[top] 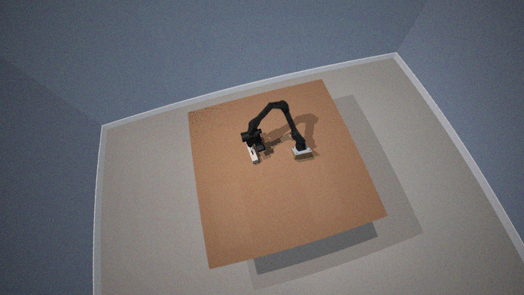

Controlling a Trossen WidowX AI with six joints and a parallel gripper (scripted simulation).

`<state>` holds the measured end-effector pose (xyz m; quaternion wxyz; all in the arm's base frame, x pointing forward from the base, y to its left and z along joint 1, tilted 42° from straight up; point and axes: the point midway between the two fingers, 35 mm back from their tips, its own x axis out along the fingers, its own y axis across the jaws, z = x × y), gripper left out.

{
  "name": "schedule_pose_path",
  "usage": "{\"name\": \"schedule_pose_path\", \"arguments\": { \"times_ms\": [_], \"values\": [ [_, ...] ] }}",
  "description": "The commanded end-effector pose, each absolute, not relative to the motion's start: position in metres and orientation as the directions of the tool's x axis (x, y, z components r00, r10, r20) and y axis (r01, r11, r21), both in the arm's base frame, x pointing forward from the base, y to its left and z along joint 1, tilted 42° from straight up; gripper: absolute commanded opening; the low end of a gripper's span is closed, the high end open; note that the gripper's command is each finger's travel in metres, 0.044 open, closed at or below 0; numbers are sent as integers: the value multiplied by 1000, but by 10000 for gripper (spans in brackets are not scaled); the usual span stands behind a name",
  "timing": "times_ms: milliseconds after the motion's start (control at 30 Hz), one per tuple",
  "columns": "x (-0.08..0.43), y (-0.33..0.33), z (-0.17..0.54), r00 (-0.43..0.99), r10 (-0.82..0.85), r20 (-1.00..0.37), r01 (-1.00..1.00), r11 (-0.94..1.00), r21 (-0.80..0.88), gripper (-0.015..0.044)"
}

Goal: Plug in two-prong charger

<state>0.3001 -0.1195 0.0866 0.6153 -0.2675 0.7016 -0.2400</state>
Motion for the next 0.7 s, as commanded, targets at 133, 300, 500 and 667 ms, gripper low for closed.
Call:
{"name": "schedule_pose_path", "arguments": {
  "times_ms": [133, 300, 500, 667],
  "values": [
    [302, -120, 87, -102, -674, -732, -78, 739, -669, 0],
    [303, -120, 87, -102, -674, -732, -78, 739, -669, 0],
    [305, -120, 87, -101, -674, -732, -77, 739, -669, 0],
    [307, -120, 86, -101, -674, -732, -77, 739, -669, 0]
  ]
}}
